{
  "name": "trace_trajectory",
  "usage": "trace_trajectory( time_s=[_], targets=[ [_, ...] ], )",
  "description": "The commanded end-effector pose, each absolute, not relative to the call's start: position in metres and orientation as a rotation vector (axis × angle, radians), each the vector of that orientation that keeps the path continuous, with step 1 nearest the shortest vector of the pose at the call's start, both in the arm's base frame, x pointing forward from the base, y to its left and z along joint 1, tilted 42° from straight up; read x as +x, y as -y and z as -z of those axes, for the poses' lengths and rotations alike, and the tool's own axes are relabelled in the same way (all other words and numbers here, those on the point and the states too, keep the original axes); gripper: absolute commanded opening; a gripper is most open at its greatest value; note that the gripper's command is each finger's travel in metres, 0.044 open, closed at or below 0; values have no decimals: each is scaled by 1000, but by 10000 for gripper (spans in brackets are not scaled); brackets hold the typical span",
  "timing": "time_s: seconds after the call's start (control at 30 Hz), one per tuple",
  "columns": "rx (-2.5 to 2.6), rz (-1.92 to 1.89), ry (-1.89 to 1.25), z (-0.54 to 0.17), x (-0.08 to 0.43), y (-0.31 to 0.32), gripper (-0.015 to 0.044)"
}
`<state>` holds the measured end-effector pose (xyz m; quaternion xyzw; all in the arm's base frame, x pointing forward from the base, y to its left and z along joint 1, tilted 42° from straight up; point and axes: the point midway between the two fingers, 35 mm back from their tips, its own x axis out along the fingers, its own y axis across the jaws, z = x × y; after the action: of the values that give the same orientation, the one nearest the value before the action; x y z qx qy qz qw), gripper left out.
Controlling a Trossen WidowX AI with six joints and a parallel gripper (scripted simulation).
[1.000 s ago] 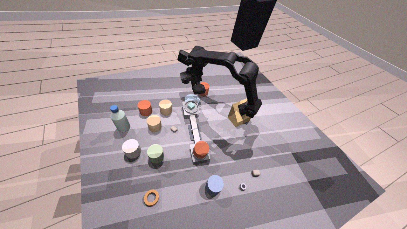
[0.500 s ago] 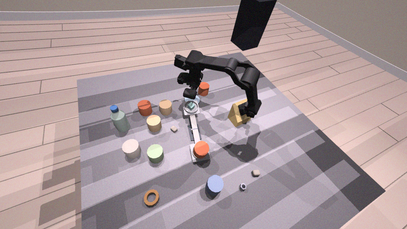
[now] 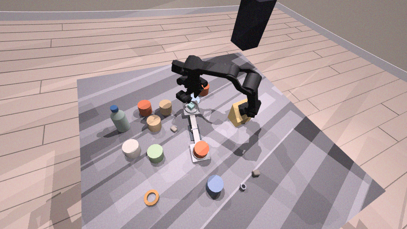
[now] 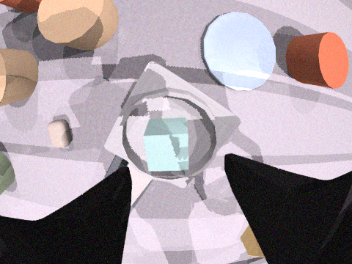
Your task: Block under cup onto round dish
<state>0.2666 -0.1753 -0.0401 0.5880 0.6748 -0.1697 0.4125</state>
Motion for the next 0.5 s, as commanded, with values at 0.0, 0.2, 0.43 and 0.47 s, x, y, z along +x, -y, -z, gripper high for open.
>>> trace_trajectory(
  time_s=[0.0,0.2,0.43,0.47],
  targets=[
    [1516,462,-1694,37,269,173,260],
    [1516,462,-1694,45,269,167,260],
    [1516,461,-1694,50,270,162,260],
    [1516,461,-1694,51,270,161,260]
  ],
)
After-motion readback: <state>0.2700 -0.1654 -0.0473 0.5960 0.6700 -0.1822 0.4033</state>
